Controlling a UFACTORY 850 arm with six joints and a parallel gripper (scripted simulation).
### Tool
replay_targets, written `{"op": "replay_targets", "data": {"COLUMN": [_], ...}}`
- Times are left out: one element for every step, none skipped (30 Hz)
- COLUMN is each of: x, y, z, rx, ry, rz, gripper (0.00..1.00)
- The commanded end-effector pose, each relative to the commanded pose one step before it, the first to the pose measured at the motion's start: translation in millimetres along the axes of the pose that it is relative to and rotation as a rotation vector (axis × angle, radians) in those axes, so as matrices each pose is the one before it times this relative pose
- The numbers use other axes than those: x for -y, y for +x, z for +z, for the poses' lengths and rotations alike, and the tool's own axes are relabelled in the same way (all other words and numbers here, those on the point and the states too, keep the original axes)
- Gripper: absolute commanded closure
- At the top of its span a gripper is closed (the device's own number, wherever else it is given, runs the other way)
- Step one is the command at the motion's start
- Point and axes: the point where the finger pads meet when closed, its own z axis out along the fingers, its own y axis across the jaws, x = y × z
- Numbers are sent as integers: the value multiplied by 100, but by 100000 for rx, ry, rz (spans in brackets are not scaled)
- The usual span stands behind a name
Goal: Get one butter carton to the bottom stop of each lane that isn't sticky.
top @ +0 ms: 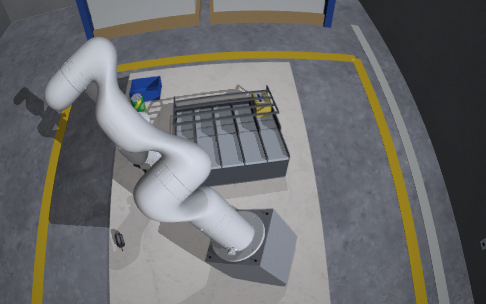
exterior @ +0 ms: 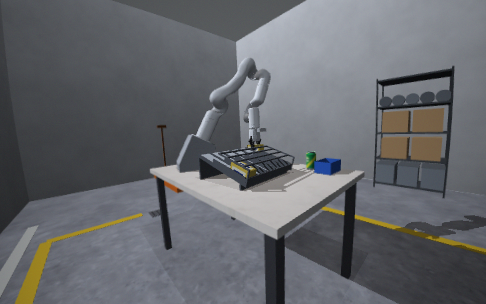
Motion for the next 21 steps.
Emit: {"op": "replay_targets", "data": {"x": [16, -10, -5, -9, -12, -11, -5, 1, 7, 13, 19, 0, 0, -21, 0, 0, 0, 0, 0, 0, 0], "y": [121, 14, 18, 9, 1, -1, 0, 2, 3, 3, 4, 0, 0, -27, 0, 0, 0, 0, 0, 0, 0], "z": [-7026, -865, -889, -836, -785, -760, -753, -752, -750, -744, -737, 0, 0, -562, 0, 0, 0, 0, 0, 0, 0], "rx": [1249, 0, 0, 0, 0, 0, 0, 0, 0, 0, 0, 0, 0, -197, 0, 0, 0, 0, 0, 0, 0], "ry": [373, 0, 0, 0, 0, 0, 0, 0, 0, 0, 0, 0, 0, 67, 0, 0, 0, 0, 0, 0, 0], "rz": [5514, 0, 0, 0, 0, 0, 0, 0, 0, 0, 0, 0, 0, 92, 0, 0, 0, 0, 0, 0, 0], "gripper": [100, 100, 100, 100, 100, 100, 100, 100, 100, 100, 100, 100, 100, 100, 100, 100, 100, 100, 100, 100, 100]}}
